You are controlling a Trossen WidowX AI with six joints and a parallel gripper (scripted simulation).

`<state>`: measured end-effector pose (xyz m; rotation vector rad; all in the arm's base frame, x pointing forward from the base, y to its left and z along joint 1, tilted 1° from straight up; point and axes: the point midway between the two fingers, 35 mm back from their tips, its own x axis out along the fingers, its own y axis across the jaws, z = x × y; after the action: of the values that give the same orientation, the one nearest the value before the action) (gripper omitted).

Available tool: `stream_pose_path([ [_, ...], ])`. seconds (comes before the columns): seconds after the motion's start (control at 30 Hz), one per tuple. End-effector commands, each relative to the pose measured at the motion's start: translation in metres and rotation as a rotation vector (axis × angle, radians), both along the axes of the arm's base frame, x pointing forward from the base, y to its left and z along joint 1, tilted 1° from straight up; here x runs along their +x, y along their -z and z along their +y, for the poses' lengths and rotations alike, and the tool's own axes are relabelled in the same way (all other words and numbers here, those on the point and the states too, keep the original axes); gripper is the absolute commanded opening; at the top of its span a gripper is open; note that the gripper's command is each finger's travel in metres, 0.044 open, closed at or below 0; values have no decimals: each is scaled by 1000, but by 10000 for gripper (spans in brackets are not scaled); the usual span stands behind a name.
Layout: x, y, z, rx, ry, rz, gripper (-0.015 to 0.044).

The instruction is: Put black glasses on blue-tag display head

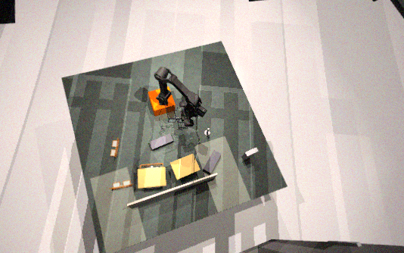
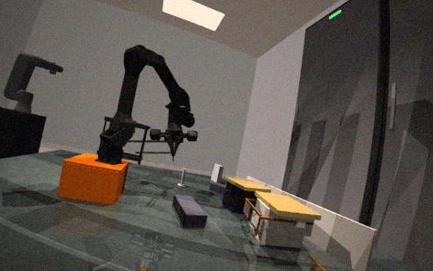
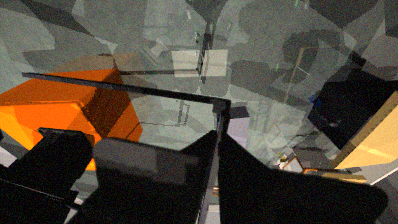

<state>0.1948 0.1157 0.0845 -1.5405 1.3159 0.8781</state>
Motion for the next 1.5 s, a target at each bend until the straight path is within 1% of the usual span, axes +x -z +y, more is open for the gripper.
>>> stream_pose_path([
  [0.0,8,3,-7,57,215,-43,0],
  [0.73,40,15,-50,255,1273,-245,0],
  [1.47,65,24,-105,350,2348,-436,0],
])
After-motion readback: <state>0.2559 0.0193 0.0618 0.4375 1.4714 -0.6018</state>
